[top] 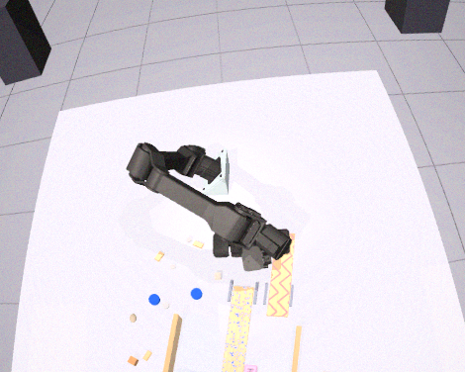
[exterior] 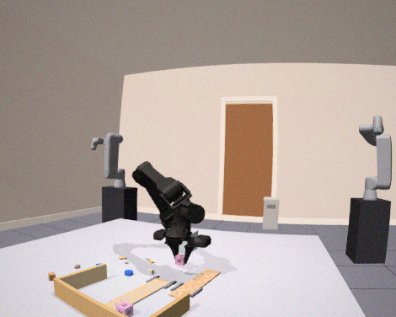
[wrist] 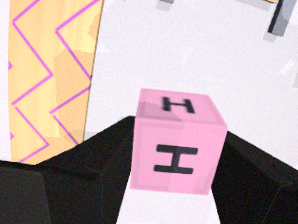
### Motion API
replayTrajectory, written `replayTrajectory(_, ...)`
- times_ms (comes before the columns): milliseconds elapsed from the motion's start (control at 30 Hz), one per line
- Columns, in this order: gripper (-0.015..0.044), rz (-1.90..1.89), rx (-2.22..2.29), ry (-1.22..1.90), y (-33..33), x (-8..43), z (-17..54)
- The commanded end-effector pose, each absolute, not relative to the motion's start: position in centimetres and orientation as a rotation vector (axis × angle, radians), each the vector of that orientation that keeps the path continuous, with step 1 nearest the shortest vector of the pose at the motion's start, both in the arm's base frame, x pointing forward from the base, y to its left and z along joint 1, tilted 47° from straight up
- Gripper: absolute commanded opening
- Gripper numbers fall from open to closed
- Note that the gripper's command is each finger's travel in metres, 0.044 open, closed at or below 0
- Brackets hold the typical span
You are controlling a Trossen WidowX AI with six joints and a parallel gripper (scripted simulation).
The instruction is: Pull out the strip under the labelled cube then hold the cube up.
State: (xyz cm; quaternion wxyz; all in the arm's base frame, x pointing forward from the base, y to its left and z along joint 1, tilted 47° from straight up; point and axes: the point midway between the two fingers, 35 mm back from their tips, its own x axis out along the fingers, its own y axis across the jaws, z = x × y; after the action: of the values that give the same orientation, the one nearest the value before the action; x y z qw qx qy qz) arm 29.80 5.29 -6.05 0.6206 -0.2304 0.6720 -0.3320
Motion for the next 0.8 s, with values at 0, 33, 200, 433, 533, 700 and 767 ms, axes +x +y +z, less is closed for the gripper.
replayTrajectory(0, 0.0, -0.759, -0.523, 1.542, 6.3, 29.7, -5.2)
replayTrajectory(33, 0.0, -0.759, -0.523, 1.543, 6.7, 29.7, -4.8)
replayTrajectory(200, 0.0, -0.759, -0.523, 1.543, 8.0, 29.9, -3.5)
replayTrajectory(433, 0.0, -0.759, -0.523, 1.543, 8.0, 29.9, -3.5)
replayTrajectory(533, 0.0, -0.759, -0.523, 1.543, 8.0, 29.9, -3.5)
replayTrajectory(700, 0.0, -0.759, -0.523, 1.543, 8.0, 29.9, -3.5)
replayTrajectory(767, 0.0, -0.759, -0.523, 1.543, 8.0, 29.9, -3.5)
